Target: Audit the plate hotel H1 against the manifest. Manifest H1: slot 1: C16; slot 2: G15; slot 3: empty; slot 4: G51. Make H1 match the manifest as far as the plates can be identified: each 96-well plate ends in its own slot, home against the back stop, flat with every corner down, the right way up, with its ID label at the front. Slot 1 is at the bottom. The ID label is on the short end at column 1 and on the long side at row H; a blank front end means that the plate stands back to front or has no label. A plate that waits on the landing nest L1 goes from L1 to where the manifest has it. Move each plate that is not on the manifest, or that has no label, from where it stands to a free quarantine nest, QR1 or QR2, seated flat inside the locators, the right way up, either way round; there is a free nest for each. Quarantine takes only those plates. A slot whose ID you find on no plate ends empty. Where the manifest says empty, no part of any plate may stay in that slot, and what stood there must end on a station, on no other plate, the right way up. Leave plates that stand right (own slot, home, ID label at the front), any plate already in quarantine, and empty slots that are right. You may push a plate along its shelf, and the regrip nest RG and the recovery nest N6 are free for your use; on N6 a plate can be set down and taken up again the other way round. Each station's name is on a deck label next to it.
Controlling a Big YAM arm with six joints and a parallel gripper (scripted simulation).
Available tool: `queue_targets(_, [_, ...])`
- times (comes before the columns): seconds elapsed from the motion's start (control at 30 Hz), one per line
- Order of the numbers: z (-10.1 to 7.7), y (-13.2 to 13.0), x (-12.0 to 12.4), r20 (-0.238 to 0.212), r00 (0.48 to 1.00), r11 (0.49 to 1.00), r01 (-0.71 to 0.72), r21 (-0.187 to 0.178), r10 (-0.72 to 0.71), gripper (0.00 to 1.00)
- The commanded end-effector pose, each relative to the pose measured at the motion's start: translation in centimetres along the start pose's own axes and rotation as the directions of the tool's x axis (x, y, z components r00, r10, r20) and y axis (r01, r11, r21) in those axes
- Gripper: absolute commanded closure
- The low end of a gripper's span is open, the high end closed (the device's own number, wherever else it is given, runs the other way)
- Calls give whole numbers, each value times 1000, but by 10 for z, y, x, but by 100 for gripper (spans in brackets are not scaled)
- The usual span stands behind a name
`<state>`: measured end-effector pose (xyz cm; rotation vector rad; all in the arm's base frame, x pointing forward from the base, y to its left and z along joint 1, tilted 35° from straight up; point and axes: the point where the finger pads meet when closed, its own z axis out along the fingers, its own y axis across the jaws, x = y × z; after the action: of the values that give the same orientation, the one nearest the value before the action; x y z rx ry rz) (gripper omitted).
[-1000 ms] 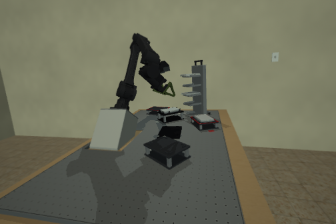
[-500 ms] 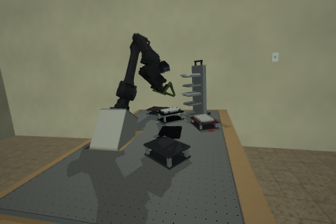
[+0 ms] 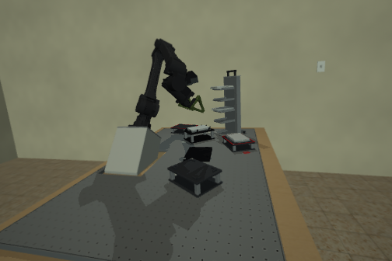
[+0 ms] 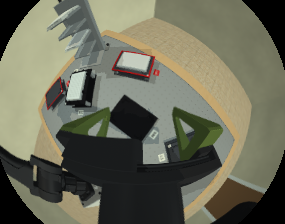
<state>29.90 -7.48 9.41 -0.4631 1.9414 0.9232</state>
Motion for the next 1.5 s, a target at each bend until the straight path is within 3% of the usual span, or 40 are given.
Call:
queue_targets(0.0, [-8, -2, -11, 5, 1000, 1000, 26, 12, -26, 0])
queue_targets(0.03, [-16, -12, -23, 5, 998, 998, 55, 30, -55, 0])
queue_targets(0.3, [-24, -12, -30, 5, 999, 999, 46, 27, -46, 0])
queue_targets(0.33, [-10, 4, -23, -1, 1000, 1000, 19, -3, -19, 0])
queue_targets(0.37, [-7, 9, -20, 1, 1000, 1000, 15, -5, -15, 0])
queue_targets(1.47, [37, 82, -65, 2, 1000, 1000, 18, -7, -18, 0])
